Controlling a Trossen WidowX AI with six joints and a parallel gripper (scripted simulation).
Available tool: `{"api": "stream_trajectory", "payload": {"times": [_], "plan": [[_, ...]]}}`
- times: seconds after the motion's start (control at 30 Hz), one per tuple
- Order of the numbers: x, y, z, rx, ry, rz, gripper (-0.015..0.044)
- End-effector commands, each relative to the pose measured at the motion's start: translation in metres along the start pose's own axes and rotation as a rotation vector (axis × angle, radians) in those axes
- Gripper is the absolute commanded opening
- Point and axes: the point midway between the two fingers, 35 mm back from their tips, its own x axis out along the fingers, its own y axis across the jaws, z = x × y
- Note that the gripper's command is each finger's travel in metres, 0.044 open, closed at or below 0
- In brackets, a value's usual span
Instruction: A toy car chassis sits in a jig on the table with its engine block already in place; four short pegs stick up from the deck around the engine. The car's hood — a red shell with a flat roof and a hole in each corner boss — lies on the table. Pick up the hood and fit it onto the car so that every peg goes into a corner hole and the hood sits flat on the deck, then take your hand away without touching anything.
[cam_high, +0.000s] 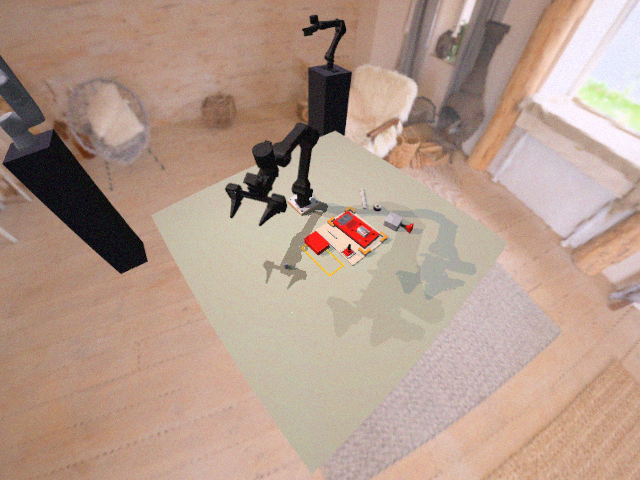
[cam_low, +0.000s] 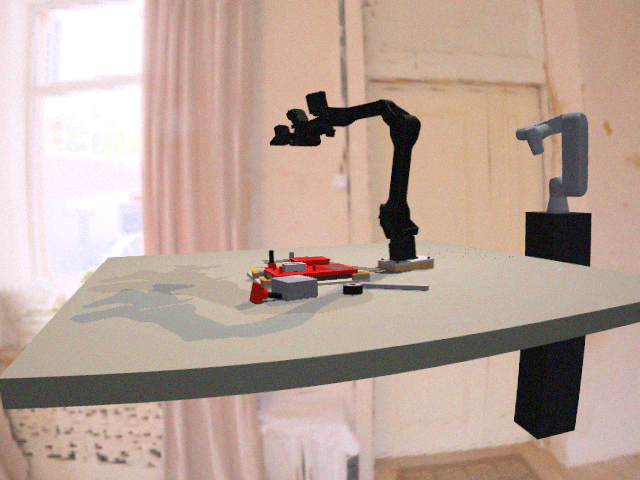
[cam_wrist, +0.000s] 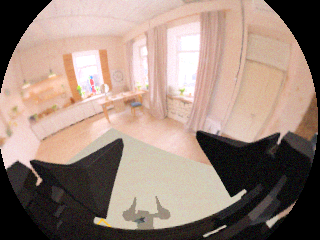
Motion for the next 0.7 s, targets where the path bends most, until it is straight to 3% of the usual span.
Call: {"api": "stream_trajectory", "payload": {"times": [0.0, 0.33, 0.67], "plan": [[0.007, 0.019, -0.030, -0.033, 0.106, 0.040, 0.0440], [0.003, 0.080, -0.117, -0.181, 0.417, 0.201, 0.0440], [-0.033, 0.131, -0.201, -0.387, 0.725, 0.386, 0.0440]]}}
